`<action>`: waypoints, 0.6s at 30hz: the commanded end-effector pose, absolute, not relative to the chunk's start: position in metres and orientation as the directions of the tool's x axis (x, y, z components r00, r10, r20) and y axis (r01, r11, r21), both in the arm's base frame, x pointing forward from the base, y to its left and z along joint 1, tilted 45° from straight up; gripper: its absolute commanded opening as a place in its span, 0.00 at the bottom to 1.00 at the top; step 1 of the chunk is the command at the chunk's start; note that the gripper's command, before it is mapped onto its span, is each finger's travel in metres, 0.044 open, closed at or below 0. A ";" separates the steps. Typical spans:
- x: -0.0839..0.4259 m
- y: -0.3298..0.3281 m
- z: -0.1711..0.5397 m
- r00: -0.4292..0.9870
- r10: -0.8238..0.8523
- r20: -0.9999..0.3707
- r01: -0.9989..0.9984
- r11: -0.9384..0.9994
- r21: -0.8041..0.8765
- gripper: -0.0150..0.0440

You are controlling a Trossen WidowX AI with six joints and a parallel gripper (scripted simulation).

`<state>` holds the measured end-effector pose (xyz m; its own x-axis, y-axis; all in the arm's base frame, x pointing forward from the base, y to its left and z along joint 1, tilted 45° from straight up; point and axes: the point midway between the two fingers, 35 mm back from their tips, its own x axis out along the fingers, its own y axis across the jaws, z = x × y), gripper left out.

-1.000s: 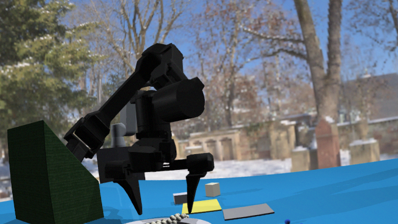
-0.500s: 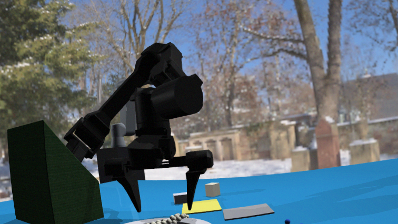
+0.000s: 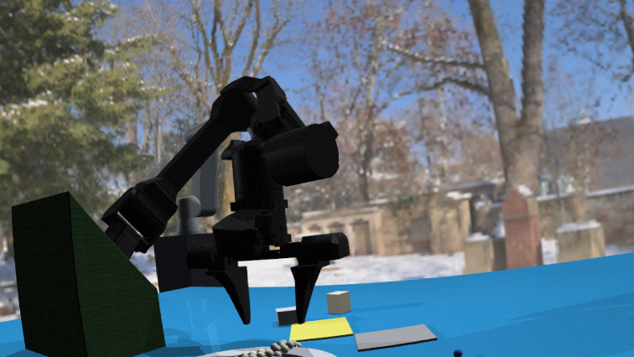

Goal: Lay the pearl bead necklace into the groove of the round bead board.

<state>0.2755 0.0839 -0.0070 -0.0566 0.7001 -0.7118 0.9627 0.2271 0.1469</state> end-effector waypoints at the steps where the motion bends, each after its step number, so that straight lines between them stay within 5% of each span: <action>1: 0.264 0.099 0.012 -0.059 0.706 -0.705 0.988 0.142 0.060 0.68; 18: 0.266 0.105 0.006 -0.054 0.702 -0.710 0.987 0.147 0.071 0.68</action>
<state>0.2648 0.1057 0.0052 -0.0569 0.7022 -0.7097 0.9866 0.1485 0.0679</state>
